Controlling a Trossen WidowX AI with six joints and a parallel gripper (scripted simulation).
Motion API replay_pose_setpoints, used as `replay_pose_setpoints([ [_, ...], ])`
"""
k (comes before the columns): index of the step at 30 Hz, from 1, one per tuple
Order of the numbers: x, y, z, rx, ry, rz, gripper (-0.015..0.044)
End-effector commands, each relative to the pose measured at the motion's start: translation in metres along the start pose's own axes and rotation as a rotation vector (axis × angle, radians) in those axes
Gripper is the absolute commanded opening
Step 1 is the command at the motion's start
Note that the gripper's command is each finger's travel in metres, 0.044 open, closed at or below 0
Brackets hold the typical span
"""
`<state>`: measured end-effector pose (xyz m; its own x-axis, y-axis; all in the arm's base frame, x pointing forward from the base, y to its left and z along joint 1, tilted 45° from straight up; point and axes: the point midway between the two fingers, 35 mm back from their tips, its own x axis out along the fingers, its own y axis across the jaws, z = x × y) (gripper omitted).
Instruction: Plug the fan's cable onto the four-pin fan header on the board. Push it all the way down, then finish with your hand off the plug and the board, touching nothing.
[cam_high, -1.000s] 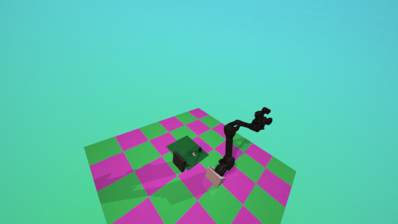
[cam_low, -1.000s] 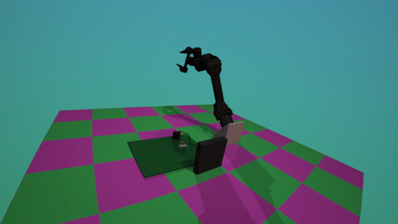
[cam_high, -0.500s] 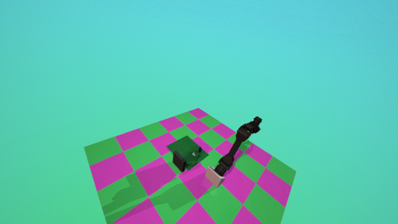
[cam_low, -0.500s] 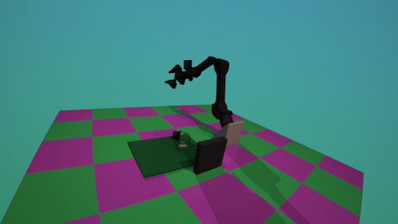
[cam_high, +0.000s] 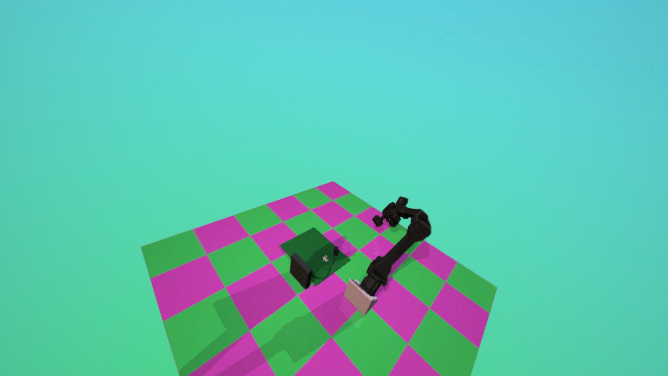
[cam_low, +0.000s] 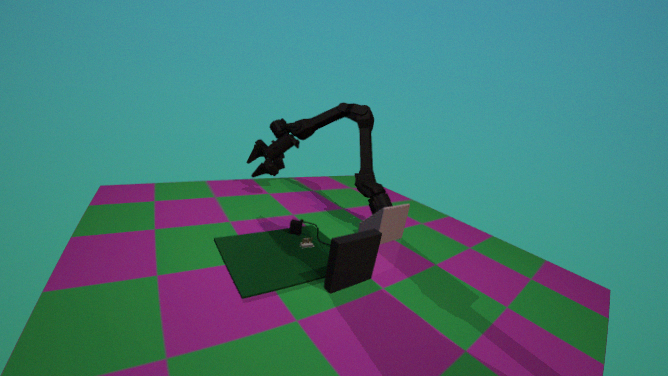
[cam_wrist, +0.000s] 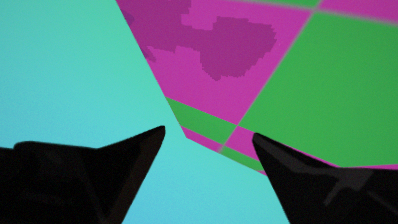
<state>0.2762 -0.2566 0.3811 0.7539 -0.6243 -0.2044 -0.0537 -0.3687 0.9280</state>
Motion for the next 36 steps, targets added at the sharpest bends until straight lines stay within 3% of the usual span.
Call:
replay_pose_setpoints([
  [1,0.017,-0.064,-0.035,-0.111,0.007,-0.231,0.0440],
  [8,0.004,-0.172,-0.087,-0.422,0.033,-0.594,0.0440],
  [18,-0.084,-0.291,-0.128,-1.217,0.103,-0.982,0.0440],
  [27,-0.165,-0.321,-0.141,-2.067,0.148,-0.996,0.0440],
  [36,-0.166,-0.321,-0.141,-2.085,0.148,-0.992,0.0440],
])
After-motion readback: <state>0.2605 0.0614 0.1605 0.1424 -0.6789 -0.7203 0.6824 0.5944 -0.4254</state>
